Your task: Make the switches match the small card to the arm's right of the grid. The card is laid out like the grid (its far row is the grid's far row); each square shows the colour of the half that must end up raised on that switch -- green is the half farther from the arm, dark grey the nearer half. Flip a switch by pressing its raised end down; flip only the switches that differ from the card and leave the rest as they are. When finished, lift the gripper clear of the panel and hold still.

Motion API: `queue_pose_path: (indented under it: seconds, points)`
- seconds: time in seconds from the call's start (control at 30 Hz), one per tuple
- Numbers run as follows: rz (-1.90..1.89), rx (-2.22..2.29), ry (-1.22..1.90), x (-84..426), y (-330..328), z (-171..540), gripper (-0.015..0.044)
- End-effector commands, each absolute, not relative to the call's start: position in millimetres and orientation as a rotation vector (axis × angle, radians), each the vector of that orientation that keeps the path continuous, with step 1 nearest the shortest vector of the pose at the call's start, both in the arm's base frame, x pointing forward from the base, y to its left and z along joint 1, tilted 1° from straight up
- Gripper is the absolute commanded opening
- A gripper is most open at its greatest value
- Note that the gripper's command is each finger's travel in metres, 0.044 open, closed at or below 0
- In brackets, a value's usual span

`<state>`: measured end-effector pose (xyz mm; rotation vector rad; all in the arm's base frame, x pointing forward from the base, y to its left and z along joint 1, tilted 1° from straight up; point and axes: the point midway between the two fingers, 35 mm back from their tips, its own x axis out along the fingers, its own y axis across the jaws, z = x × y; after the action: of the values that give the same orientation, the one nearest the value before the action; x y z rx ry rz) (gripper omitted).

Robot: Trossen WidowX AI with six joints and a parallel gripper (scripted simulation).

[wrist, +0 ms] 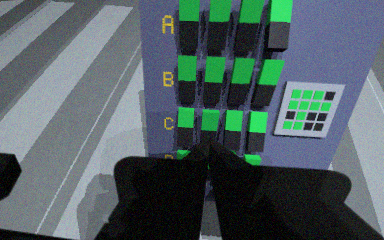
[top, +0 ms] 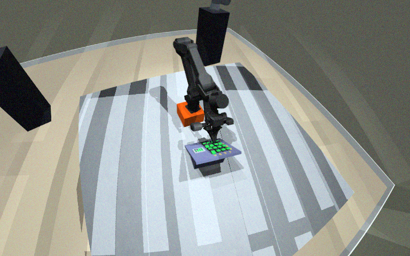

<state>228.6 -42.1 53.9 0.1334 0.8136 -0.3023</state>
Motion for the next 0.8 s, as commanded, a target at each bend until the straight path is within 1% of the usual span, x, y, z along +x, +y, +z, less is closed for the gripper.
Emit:
queue_pose_path:
  seconds: [0.0,0.2,0.37,0.67,0.77]
  points:
    - [-0.303,0.138,0.812,220.9,-37.7,71.4,0.0]
    - [-0.3,0.138,0.83,190.7,-29.5,102.2,0.0]
    - [-0.3,0.138,0.833,188.9,-32.3,101.0,0.0]
    - [-0.301,0.135,0.835,163.9,-62.4,88.5,0.0]
    - [-0.302,0.134,0.832,163.0,-64.4,87.0,0.0]
